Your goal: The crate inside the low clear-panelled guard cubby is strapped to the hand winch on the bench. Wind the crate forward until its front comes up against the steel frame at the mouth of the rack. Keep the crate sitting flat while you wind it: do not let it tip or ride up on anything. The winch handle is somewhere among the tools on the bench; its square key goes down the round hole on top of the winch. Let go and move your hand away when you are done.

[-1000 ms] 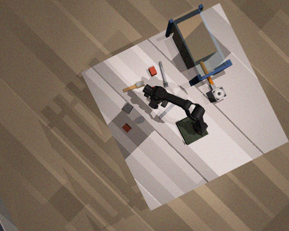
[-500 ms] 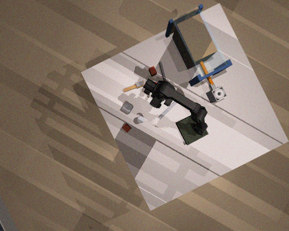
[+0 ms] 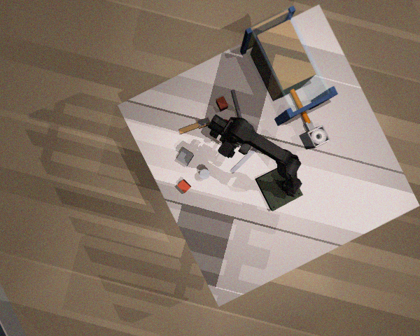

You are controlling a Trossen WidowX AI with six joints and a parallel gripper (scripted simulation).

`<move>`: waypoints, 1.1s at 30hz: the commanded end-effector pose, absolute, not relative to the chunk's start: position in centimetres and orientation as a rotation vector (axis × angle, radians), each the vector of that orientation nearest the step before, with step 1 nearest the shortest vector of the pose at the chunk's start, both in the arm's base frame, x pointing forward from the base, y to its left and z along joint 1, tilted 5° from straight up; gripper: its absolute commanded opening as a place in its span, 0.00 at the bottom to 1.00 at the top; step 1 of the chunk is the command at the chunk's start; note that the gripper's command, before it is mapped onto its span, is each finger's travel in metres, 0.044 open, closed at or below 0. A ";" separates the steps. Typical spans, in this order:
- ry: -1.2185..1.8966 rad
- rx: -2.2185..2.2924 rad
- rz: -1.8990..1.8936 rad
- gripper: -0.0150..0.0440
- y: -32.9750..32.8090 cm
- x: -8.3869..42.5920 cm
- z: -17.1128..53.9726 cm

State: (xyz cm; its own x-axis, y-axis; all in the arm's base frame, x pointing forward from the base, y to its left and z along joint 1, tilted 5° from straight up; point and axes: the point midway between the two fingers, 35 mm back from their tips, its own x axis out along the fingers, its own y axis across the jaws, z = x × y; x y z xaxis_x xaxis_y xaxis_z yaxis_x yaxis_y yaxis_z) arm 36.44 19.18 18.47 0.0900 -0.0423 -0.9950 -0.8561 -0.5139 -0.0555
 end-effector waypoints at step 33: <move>1.091 -1.389 1.102 0.25 2.1 38.3 21.4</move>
State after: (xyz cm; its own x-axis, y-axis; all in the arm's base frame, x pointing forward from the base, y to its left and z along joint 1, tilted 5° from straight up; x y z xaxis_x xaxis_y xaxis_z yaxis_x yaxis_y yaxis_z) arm 38.73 4.20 20.44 0.1455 -0.0561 -0.9878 -0.9797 -0.1474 -0.1359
